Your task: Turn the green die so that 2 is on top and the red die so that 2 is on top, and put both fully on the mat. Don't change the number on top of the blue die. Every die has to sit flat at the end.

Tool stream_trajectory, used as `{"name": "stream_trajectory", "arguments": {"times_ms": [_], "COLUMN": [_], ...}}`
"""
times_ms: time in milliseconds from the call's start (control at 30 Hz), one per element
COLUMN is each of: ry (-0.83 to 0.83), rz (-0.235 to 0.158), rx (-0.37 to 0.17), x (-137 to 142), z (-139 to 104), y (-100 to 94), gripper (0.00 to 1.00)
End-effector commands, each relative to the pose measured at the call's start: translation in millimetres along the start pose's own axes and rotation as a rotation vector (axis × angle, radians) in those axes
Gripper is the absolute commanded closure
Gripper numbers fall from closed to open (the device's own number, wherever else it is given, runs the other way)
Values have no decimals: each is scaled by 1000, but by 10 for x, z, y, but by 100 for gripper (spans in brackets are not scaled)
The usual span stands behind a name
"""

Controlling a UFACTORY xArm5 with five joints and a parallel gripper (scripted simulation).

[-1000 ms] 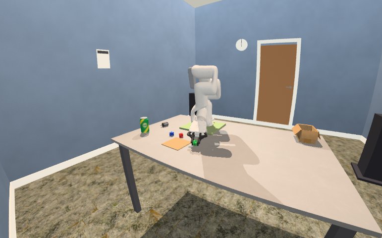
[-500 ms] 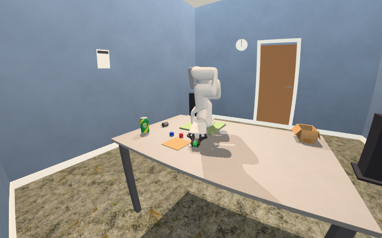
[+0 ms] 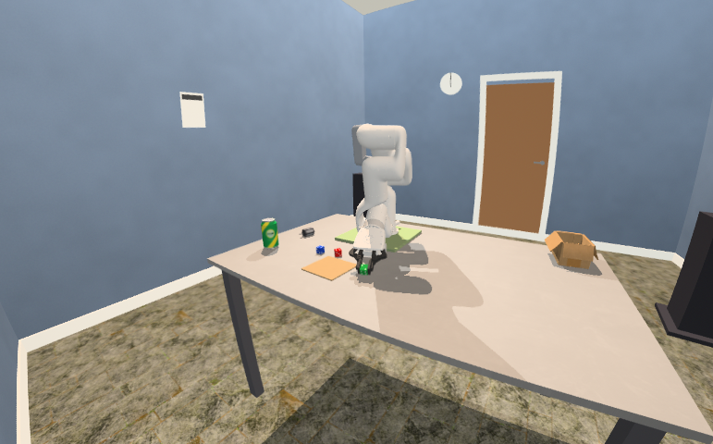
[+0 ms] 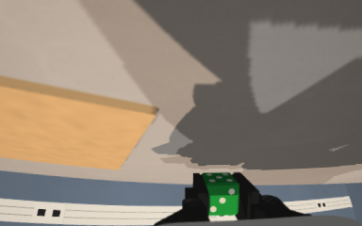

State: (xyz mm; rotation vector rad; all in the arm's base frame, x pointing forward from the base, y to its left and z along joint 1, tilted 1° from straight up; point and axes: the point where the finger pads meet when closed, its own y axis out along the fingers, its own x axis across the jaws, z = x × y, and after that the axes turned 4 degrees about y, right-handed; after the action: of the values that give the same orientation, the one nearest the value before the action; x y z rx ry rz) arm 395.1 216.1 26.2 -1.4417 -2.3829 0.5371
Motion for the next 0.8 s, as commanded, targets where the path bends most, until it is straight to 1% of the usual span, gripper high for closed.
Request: {"name": "stream_trajectory", "arguments": {"times_ms": [0, 767], "ry": [0, 0], "rz": [0, 0], "rx": [-2, -2], "x": [1, -2], "z": [-8, 30], "y": [0, 21], "gripper": [79, 79]}}
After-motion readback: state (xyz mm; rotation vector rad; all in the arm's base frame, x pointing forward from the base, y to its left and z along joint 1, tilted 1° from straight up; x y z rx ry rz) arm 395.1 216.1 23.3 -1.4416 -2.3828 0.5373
